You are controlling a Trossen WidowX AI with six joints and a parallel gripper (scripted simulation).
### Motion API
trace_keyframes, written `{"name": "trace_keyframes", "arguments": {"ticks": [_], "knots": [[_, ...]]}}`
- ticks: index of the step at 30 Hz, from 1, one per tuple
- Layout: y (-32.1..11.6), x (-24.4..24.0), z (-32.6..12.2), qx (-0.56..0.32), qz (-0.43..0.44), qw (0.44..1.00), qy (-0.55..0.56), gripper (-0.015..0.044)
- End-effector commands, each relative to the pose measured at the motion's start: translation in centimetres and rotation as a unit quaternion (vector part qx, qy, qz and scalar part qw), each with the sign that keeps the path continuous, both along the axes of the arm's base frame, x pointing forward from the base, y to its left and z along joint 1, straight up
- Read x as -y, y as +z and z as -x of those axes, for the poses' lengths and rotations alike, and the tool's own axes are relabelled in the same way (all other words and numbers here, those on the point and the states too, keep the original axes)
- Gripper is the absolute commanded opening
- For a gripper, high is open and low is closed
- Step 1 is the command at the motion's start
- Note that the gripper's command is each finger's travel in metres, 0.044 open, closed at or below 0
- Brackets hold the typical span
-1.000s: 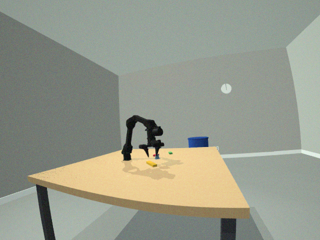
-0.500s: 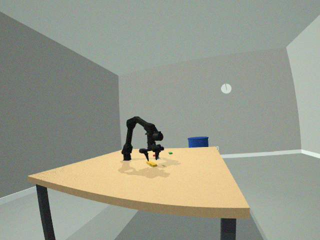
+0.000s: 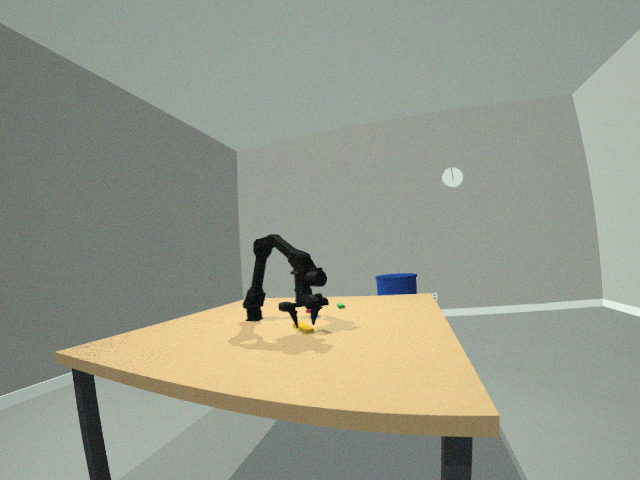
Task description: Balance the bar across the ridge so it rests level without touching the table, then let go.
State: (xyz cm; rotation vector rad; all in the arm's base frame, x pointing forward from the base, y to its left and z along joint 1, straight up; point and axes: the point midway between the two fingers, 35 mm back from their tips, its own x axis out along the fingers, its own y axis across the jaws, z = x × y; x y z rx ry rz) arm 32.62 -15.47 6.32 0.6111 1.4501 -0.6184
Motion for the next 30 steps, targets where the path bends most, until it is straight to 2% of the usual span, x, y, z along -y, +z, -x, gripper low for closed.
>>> {"name": "trace_keyframes", "arguments": {"ticks": [1,21,28,30], "knots": [[-0.78,-0.08,0.04,0.0,-0.002,1.0,-0.002,0.0315],[-1.35,-0.08,0.04,0.0,-0.002,1.0,-0.002,0.0315],[-1.32,-0.04,0.07,-0.001,0.0,1.0,0.0,0.0131],[-1.32,-0.04,0.07,-0.001,0.0,1.0,0.0,0.0118]]}}
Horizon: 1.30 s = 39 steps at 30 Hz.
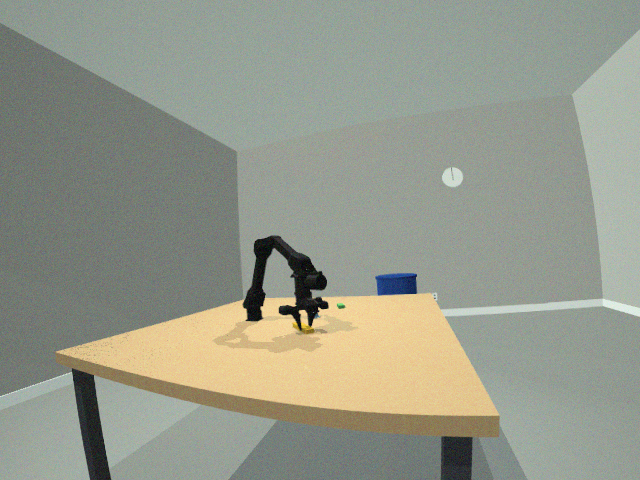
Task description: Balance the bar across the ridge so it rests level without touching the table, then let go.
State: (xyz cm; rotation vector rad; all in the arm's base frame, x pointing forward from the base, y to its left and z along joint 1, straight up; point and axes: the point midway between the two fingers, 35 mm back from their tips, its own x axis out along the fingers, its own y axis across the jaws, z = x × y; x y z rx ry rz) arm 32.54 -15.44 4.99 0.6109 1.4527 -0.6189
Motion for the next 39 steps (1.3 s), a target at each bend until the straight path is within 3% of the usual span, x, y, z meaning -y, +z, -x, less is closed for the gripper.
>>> {"name": "trace_keyframes", "arguments": {"ticks": [1,5,9,39], "knots": [[0.0,0.0,0.0,0.0,0.0,1.0,0.0,0.0111],[0.0,0.0,0.0,0.0,0.0,1.0,0.0,0.0085],[0.6,0.0,-0.1,0.0,0.0,1.0,0.0,0.0],[8.3,-0.1,0.1,0.001,-0.001,1.0,-0.002,0.0]]}}
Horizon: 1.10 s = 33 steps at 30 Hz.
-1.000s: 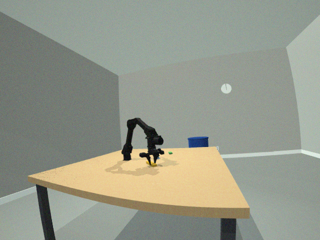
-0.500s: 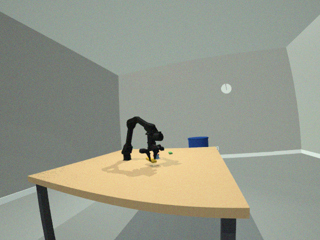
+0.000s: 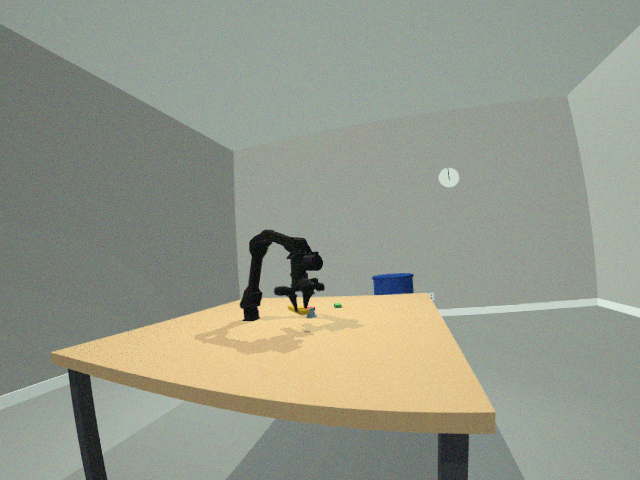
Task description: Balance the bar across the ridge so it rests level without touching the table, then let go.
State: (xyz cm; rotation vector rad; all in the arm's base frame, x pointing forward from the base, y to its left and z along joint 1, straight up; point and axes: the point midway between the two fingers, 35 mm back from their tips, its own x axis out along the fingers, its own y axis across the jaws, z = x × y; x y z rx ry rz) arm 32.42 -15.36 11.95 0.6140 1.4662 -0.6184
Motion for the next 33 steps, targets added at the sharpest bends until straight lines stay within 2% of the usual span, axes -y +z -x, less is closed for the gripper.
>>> {"name": "trace_keyframes", "arguments": {"ticks": [1,8,33], "knots": [[1.6,0.0,0.0,0.007,0.002,1.0,-0.002,0.0],[2.3,-0.3,0.0,0.007,0.002,1.0,-0.001,0.0],[2.3,-10.2,-0.6,0.007,-0.001,1.0,0.03,0.0]]}}
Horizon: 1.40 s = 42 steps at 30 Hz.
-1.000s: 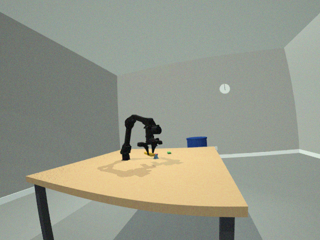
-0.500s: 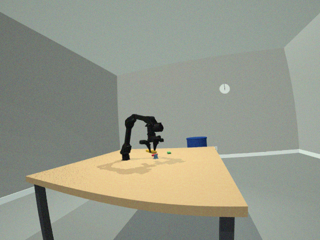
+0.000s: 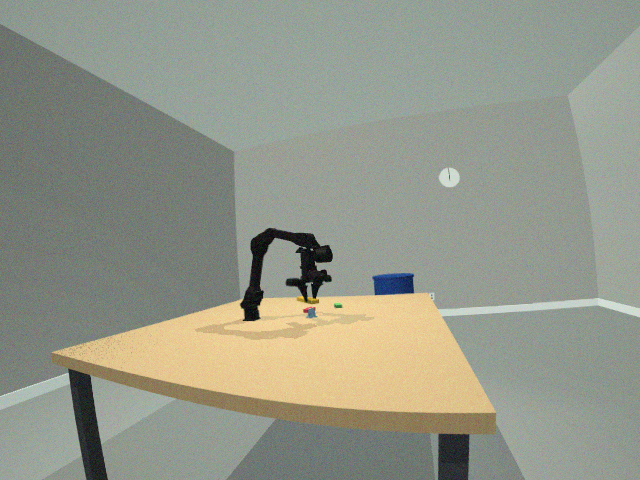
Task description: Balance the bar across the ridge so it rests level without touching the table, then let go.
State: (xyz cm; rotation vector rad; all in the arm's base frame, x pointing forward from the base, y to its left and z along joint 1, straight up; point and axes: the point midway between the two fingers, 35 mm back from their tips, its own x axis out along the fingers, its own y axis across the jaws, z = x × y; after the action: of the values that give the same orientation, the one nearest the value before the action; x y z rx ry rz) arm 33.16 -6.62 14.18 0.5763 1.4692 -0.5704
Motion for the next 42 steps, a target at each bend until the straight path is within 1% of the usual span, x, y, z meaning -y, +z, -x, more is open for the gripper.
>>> {"name": "trace_keyframes", "arguments": {"ticks": [1,28,42], "knots": [[0.1,-1.8,0.2,0.002,0.0,1.0,0.004,0.0],[0.0,-11.7,2.7,0.001,-0.004,0.999,0.039,0.0],[-1.6,-12.2,2.6,0.001,-0.004,0.999,0.04,0.0]]}}
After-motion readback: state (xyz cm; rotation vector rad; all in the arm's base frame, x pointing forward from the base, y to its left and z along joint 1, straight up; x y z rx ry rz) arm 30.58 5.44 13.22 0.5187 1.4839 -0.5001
